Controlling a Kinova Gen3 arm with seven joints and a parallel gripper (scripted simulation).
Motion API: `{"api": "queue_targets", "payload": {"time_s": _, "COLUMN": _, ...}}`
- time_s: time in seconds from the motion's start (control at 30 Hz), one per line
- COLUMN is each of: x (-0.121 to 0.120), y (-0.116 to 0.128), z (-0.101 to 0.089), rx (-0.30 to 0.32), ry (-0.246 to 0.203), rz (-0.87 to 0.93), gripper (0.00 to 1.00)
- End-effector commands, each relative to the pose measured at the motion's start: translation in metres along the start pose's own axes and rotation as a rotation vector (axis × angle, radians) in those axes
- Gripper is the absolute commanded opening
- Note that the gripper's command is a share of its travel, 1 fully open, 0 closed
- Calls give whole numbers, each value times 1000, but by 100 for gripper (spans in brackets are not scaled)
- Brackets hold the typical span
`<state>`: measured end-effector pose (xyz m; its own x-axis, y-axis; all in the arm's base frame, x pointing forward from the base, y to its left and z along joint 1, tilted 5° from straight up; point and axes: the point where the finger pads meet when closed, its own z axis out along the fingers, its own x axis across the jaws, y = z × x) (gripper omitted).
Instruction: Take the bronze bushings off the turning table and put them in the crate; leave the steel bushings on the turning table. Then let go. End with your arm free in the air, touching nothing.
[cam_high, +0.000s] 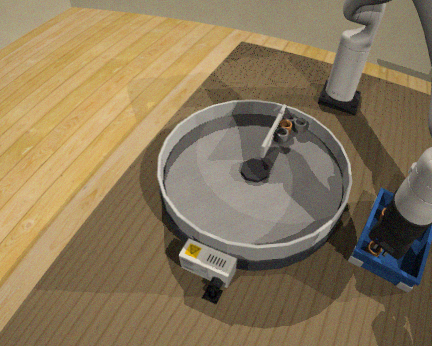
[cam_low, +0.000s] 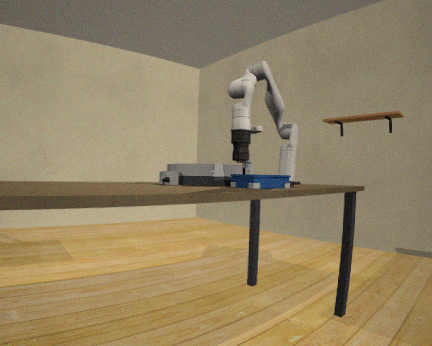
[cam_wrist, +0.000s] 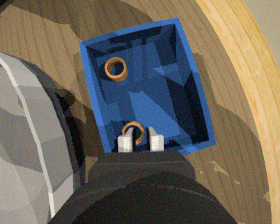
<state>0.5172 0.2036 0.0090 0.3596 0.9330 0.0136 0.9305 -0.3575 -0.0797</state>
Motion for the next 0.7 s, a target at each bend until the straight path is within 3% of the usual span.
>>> {"api": "queue_targets", "payload": {"time_s": 0.0, "x": 1, "y": 1, "z": -2, "rx": -2, "ry": 2, "rz": 0, "gripper": 42}}
{"api": "queue_targets", "payload": {"time_s": 0.17, "x": 1, "y": 1, "z": -2, "rx": -2, "ry": 2, "rz": 0, "gripper": 42}}
{"api": "queue_targets", "payload": {"time_s": 0.33, "x": 0, "y": 1, "z": -57, "rx": -3, "ry": 2, "rz": 0, "gripper": 42}}
{"api": "queue_targets", "payload": {"time_s": 0.67, "x": 0, "y": 1, "z": -57, "rx": -3, "ry": 2, "rz": 0, "gripper": 42}}
